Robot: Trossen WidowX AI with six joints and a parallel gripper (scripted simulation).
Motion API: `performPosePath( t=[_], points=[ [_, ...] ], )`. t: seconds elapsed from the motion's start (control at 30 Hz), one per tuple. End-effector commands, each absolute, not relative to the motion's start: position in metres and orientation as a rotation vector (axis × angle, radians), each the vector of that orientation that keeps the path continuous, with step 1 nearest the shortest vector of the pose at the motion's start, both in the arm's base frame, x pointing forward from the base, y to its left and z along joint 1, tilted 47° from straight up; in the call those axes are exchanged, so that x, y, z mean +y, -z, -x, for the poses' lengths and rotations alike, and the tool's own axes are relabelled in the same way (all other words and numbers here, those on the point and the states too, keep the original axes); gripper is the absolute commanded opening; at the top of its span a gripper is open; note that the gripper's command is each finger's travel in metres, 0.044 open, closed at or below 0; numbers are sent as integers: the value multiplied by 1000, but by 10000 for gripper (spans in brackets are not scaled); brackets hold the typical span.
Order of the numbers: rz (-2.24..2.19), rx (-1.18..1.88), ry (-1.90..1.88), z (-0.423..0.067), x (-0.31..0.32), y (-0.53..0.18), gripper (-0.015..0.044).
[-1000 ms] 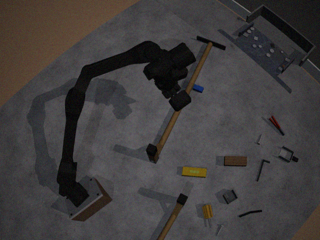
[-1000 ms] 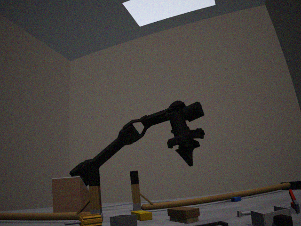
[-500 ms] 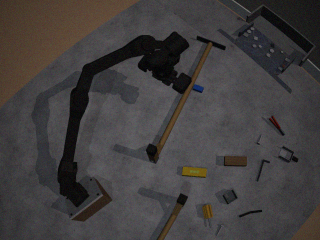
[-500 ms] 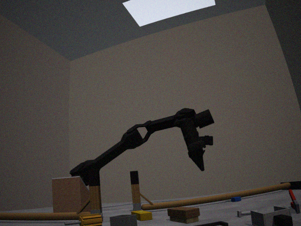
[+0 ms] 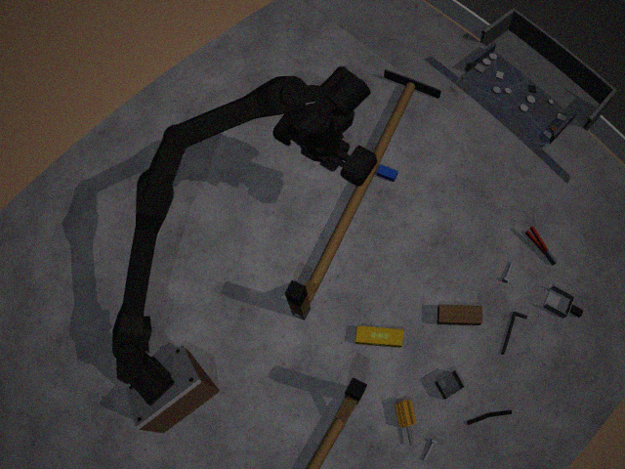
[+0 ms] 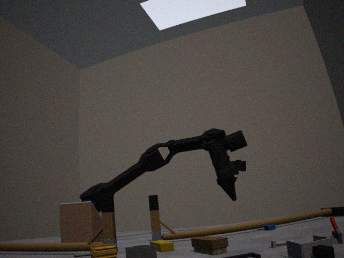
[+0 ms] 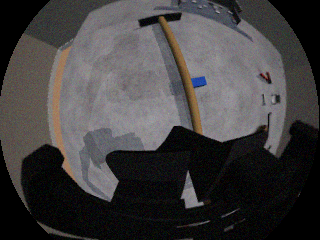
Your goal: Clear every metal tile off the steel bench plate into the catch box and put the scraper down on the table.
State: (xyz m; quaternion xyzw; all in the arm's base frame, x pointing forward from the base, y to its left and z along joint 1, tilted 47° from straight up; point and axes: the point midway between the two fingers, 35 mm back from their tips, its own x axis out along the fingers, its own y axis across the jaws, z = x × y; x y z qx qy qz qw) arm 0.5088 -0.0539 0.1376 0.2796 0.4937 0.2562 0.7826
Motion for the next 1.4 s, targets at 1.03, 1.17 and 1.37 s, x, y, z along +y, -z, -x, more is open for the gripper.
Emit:
performPosePath(
  t=[1.03,1.17,1.37],
  points=[
    [-609,1067,-548,-522,-3,-86,0],
    [-610,1066,-549,-523,4,-81,0],
    [-612,1065,-550,-523,11,-74,0]
  ],
)
